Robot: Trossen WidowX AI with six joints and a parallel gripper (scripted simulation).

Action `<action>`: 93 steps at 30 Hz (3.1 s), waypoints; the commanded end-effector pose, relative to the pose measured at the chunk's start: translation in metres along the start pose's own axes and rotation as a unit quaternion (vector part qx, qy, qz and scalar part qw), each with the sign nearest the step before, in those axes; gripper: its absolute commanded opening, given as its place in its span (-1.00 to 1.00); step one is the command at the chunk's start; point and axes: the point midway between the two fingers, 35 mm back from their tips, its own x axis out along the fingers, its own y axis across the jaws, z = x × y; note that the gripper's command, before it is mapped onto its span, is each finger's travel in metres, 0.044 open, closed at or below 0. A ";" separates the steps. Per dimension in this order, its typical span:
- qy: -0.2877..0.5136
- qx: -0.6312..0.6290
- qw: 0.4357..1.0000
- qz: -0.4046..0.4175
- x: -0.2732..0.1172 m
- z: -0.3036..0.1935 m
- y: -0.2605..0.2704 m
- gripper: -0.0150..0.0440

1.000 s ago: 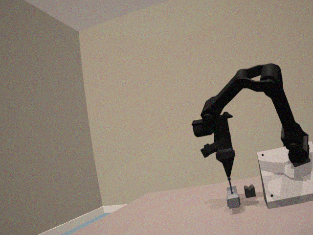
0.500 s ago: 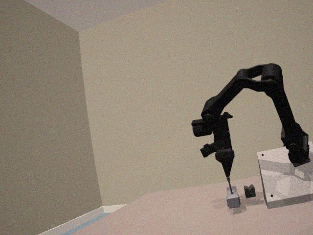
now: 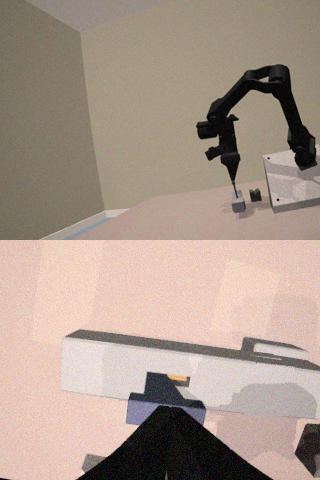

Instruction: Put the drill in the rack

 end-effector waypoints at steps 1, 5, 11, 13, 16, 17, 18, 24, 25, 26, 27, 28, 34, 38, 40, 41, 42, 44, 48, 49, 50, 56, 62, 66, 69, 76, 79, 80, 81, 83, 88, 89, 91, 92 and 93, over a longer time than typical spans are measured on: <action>0.017 0.000 1.000 0.009 0.013 -0.006 0.004 -0.49; 0.017 0.000 1.000 0.009 0.015 -0.007 0.004 -0.49; 0.017 0.000 1.000 0.009 0.017 -0.007 0.004 -0.49; 0.017 0.000 1.000 0.009 0.017 -0.007 0.004 -0.49; 0.017 0.000 1.000 0.009 0.018 -0.007 0.004 -0.49; 0.017 0.000 1.000 0.009 0.019 -0.007 0.004 -0.49; 0.017 0.000 1.000 0.009 0.019 -0.007 0.004 -0.49; 0.017 0.000 1.000 0.009 0.021 -0.007 0.004 -0.49; 0.017 0.000 1.000 0.009 0.022 -0.007 0.005 -0.49; 0.017 0.000 1.000 0.009 0.022 -0.007 0.005 -0.49; 0.017 0.000 1.000 0.009 0.022 -0.007 0.005 -0.49; 0.017 0.000 1.000 0.009 0.023 -0.007 0.005 -0.49; 0.017 0.000 1.000 0.009 0.026 -0.007 0.005 -0.49; 0.017 0.000 1.000 0.009 0.028 -0.007 0.005 -0.49; 0.017 0.000 1.000 0.009 0.029 -0.007 0.006 -0.49; 0.017 0.000 1.000 0.009 0.030 -0.007 0.006 -0.49; 0.017 0.000 1.000 0.009 0.031 -0.007 0.006 -0.49; 0.017 0.000 1.000 0.009 0.032 -0.007 0.006 -0.49; 0.017 0.001 1.000 0.008 0.021 -0.004 0.004 -0.22; 0.017 0.001 1.000 0.007 0.014 -0.002 0.003 -0.14; 0.017 0.001 1.000 0.006 0.004 -0.001 0.002 -0.05; 0.018 0.001 1.000 0.007 -0.048 0.001 -0.002 0.49; 0.013 -0.026 1.000 0.007 -0.037 0.002 -0.007 1.00; 0.012 -0.192 0.981 0.008 -0.020 0.009 -0.042 1.00; 0.011 -0.320 0.947 0.009 -0.004 0.011 -0.070 1.00; 0.010 -0.533 0.846 0.012 0.025 0.007 -0.118 1.00; 0.009 -0.587 0.809 0.012 0.034 0.004 -0.131 1.00; 0.009 -0.605 0.796 0.013 0.037 0.003 -0.135 1.00; 0.009 -0.622 0.783 0.013 0.040 0.002 -0.139 1.00; 0.009 -0.656 0.755 0.013 0.047 -0.001 -0.147 1.00; 0.008 -0.708 0.706 0.014 0.057 -0.005 -0.161 1.00; 0.008 -0.708 0.706 0.014 0.057 -0.005 -0.161 1.00; 0.008 -0.708 0.706 0.014 0.057 -0.005 -0.161 1.00; 0.008 -0.708 0.706 0.014 0.057 -0.005 -0.161 1.00; 0.008 -0.708 0.706 0.014 0.057 -0.005 -0.161 1.00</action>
